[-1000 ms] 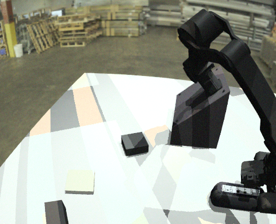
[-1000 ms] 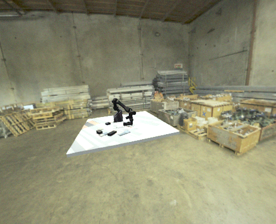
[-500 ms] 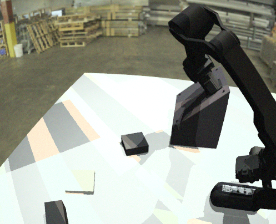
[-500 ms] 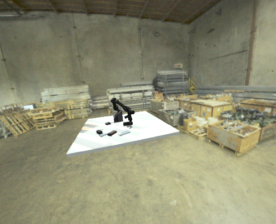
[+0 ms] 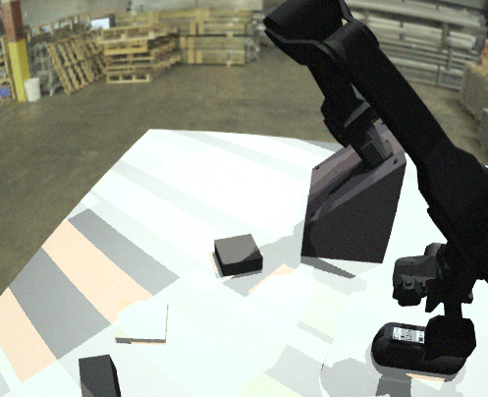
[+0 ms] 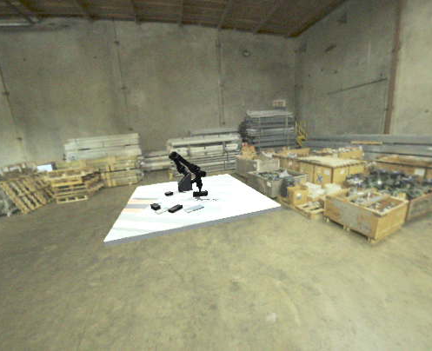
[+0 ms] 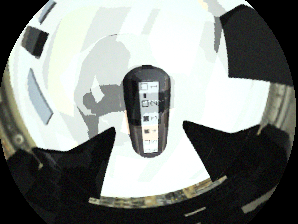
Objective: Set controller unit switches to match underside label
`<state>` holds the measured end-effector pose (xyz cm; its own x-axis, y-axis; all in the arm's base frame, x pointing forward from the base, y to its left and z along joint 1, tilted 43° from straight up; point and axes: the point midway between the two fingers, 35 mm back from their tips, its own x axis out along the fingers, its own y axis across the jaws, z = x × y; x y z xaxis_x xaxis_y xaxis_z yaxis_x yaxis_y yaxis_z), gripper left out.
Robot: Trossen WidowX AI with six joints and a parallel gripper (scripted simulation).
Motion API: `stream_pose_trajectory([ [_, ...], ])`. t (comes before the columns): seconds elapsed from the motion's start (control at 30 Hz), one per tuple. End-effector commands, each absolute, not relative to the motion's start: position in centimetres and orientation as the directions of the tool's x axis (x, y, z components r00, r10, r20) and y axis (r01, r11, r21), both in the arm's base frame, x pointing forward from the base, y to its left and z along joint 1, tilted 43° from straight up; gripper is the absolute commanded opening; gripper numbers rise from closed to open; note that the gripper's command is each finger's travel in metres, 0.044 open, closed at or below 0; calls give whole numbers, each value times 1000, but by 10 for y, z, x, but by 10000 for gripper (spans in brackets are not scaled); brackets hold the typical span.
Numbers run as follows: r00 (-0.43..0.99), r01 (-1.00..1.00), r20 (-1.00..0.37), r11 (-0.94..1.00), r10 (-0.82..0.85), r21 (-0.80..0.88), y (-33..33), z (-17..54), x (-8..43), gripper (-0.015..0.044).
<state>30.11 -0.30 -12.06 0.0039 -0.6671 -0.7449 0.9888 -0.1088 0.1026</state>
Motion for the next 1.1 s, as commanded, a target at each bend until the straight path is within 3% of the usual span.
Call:
stream_pose_trajectory([
  [0.0, 3, 990, -744, -105, -669, 99, -4, -120, 301, 440],
  [0.23, 3, 990, -744, -105, -669, 99, -4, -120, 301, 440],
  [0.33, 0, 996, -744, -70, -668, 63, -3, -120, 301, 361],
  [0.57, -39, 911, -744, 283, -667, -301, 0, -120, 307, 177],
  [0.8, -78, 576, -743, 578, -665, -578, 4, -119, 312, 0],
  [1.07, -124, 10, -739, 744, -662, -668, 7, -117, 317, 0],
])
